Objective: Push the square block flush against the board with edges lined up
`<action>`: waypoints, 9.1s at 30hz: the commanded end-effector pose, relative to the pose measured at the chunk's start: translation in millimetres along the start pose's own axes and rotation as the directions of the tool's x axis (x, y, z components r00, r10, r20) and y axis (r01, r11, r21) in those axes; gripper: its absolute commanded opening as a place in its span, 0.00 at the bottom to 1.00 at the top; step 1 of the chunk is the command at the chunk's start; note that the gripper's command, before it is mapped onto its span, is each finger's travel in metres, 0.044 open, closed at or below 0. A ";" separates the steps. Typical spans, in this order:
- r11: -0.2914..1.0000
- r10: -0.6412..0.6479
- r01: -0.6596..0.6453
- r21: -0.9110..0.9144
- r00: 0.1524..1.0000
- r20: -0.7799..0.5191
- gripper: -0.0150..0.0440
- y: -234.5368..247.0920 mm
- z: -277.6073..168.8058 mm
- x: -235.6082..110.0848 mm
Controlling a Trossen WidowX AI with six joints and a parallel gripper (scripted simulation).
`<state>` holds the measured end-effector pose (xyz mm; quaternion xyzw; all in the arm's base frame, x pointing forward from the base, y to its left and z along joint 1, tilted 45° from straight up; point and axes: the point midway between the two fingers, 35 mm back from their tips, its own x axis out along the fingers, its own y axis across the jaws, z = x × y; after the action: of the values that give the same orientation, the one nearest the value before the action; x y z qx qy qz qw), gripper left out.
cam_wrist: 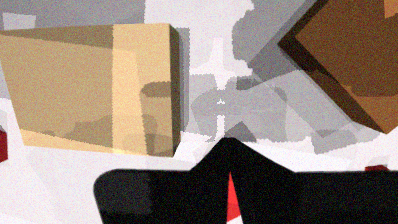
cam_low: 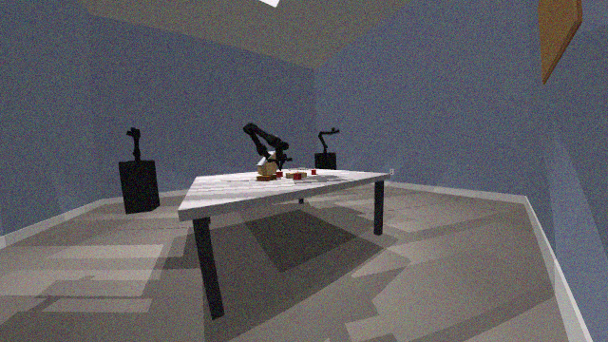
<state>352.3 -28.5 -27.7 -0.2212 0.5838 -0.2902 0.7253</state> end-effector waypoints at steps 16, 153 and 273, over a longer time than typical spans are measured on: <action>1.000 -0.018 0.018 -0.009 1.000 -0.016 0.25 -1.7 -14.2 44.1; 1.000 -0.018 0.017 -0.011 1.000 -0.019 0.25 -1.5 -73.0 43.6; 0.057 -0.006 -0.013 -0.998 1.000 -0.013 0.25 190.8 4.7 43.8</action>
<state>395.1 86.4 -188.1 -0.6541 0.6288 0.1919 0.3741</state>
